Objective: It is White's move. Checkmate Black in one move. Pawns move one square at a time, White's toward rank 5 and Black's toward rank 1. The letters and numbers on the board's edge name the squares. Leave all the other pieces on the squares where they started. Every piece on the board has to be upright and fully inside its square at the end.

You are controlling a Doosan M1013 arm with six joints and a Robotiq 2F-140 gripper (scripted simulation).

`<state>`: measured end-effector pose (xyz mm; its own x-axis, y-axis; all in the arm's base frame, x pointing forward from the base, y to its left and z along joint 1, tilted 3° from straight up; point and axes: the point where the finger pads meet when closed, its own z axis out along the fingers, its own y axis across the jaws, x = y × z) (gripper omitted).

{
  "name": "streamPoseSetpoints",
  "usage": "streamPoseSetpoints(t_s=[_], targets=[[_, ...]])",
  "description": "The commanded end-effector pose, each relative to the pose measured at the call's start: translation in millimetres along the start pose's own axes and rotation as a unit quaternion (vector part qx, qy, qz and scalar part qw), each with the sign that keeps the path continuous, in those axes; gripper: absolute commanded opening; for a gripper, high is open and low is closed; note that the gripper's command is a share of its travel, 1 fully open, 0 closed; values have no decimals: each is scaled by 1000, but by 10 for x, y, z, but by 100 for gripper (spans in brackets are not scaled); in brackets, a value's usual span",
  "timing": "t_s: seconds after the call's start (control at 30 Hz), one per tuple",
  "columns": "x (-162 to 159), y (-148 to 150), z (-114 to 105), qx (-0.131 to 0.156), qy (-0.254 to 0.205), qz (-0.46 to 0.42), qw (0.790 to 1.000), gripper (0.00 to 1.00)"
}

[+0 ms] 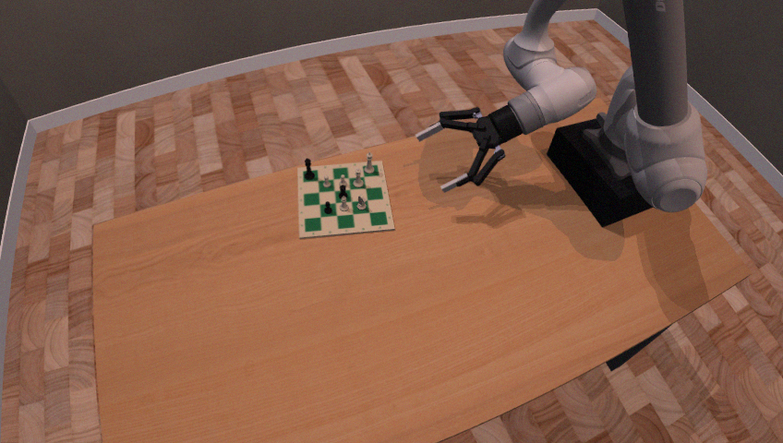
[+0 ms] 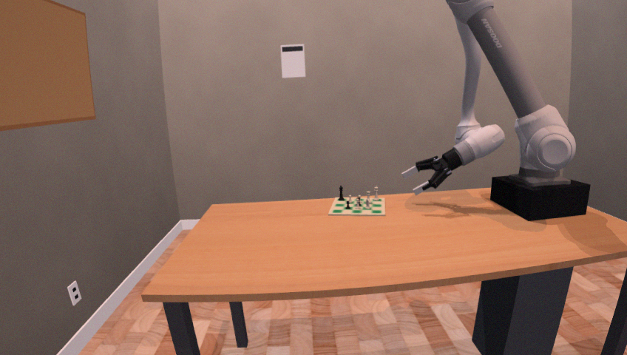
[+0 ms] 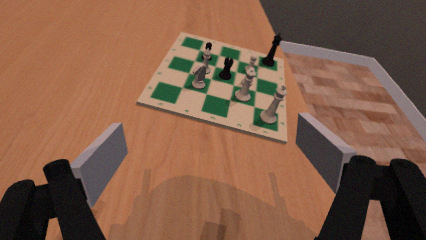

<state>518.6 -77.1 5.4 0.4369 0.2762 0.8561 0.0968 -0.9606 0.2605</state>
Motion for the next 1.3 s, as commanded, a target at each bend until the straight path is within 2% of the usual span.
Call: streamPoseSetpoints(t_s=[0.0,0.23,0.5,0.63,0.73,0.8,0.87,0.97,1.0,1.03,1.07,1.1,1.13,1.17,1.2,1.23,1.27], targets=[[225,52,-113,1,-2,0,1000,100],[498,116,-251,1,-2,0,1000,100],[513,117,-257,1,0,0,1000,100],[600,53,-198,15,8,-5,1000,100],[774,-88,-86,47,24,-16,998,100],[941,-238,13,79,39,-29,996,100],[941,-238,13,79,39,-29,996,100],[1229,-547,162,146,63,-56,986,100],[1229,-547,162,146,63,-56,986,100],[1323,-667,205,173,70,-69,980,100],[1323,-667,205,173,70,-69,980,100],[1409,-793,241,201,76,-82,973,100],[1409,-793,241,201,76,-82,973,100],[1485,-922,269,230,81,-97,965,100],[1485,-922,269,230,81,-97,965,100],[1547,-1048,290,260,84,-114,955,100],[1547,-1048,290,260,84,-114,955,100]])
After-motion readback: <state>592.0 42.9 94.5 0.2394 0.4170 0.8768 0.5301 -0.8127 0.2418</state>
